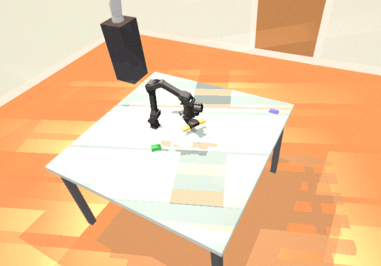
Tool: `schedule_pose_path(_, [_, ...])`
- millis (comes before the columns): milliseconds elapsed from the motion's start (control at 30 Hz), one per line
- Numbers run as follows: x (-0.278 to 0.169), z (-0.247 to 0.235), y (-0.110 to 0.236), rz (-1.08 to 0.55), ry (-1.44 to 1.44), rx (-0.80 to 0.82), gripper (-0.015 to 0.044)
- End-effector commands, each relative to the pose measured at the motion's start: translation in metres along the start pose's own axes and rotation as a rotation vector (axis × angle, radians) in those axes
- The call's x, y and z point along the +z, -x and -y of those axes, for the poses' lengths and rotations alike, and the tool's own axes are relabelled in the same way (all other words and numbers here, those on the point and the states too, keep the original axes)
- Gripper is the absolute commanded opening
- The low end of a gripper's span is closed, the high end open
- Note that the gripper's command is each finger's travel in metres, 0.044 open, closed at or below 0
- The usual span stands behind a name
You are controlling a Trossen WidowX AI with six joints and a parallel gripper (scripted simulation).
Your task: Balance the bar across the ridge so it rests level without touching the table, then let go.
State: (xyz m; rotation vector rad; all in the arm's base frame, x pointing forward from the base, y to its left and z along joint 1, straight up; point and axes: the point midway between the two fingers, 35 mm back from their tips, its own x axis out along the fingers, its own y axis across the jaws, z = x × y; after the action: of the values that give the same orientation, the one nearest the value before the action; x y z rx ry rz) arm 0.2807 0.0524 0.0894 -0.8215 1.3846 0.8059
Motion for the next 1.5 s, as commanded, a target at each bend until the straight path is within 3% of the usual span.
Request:
schedule_pose_path(0, [0.000, 0.000, 0.000, 0.000, 0.000, 0.000, 0.0185])
schedule_pose_path(200, [0.000, 0.000, 0.000, 0.000, 0.000, 0.000, 0.0185])
schedule_pose_path(533, [0.000, 0.000, 0.000, 0.000, 0.000, 0.000, 0.0440])
schedule_pose_path(667, [0.001, 0.001, 0.008, 0.000, 0.000, 0.000, 0.0440])
schedule_pose_path(933, [0.000, 0.000, 0.098, 0.000, 0.000, 0.000, 0.0440])
schedule_pose_path(1467, [0.000, 0.000, 0.100, 0.000, 0.000, 0.000, 0.0440])
